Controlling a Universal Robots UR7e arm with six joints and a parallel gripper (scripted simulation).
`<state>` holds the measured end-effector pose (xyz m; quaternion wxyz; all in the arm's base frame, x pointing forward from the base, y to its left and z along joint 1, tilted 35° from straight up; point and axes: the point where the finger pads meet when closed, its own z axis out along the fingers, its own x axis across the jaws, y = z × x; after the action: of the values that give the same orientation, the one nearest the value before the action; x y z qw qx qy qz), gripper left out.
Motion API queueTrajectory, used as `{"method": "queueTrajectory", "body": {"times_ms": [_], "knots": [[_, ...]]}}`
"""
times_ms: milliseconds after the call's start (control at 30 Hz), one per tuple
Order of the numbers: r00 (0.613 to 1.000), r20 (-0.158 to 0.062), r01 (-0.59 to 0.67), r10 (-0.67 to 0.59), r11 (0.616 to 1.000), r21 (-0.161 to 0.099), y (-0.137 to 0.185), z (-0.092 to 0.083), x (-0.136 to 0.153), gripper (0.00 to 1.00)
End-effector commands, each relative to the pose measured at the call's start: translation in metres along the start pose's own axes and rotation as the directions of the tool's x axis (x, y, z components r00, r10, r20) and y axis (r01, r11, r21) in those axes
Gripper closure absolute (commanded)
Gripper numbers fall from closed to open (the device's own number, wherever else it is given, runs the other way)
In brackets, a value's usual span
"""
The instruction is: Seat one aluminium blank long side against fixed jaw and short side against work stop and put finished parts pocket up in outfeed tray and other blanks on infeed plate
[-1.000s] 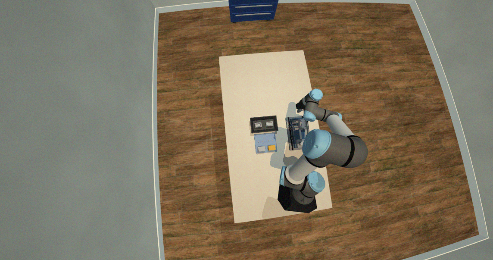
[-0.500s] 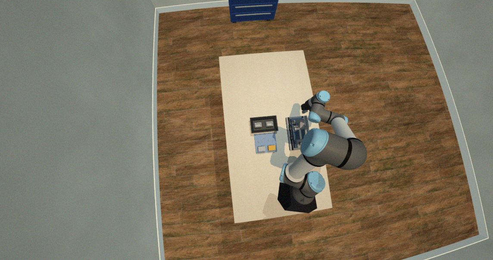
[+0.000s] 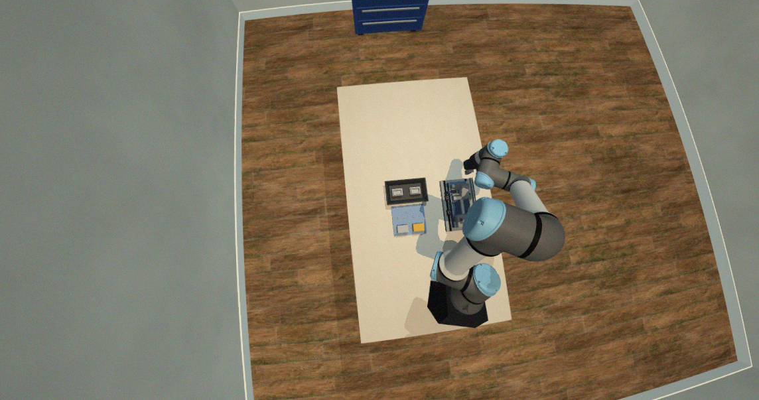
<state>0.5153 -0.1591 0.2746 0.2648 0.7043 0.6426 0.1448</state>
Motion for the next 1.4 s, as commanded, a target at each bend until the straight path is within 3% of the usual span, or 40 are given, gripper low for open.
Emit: {"method": "queueTrajectory", "body": {"times_ms": [0, 500, 767, 900, 933, 1367], "knots": [[1.000, 0.000, 0.000, 0.000, 1.000, -0.001, 0.000, 0.000, 0.000, 1.00], [1.000, 0.000, 0.000, 0.000, 1.000, 0.000, -0.003, -0.001, -0.001, 1.00], [1.000, 0.000, 0.001, -0.001, 1.000, 0.003, -0.072, 0.000, -0.006, 1.00], [1.000, 0.000, 0.001, -0.001, 1.000, 0.003, -0.084, 0.001, -0.006, 1.00], [1.000, 0.000, 0.001, -0.001, 1.000, 0.003, -0.084, 0.001, -0.006, 0.00], [1.000, -0.001, 0.002, -0.002, 1.000, 0.003, -0.084, 0.001, -0.006, 0.00]]}}
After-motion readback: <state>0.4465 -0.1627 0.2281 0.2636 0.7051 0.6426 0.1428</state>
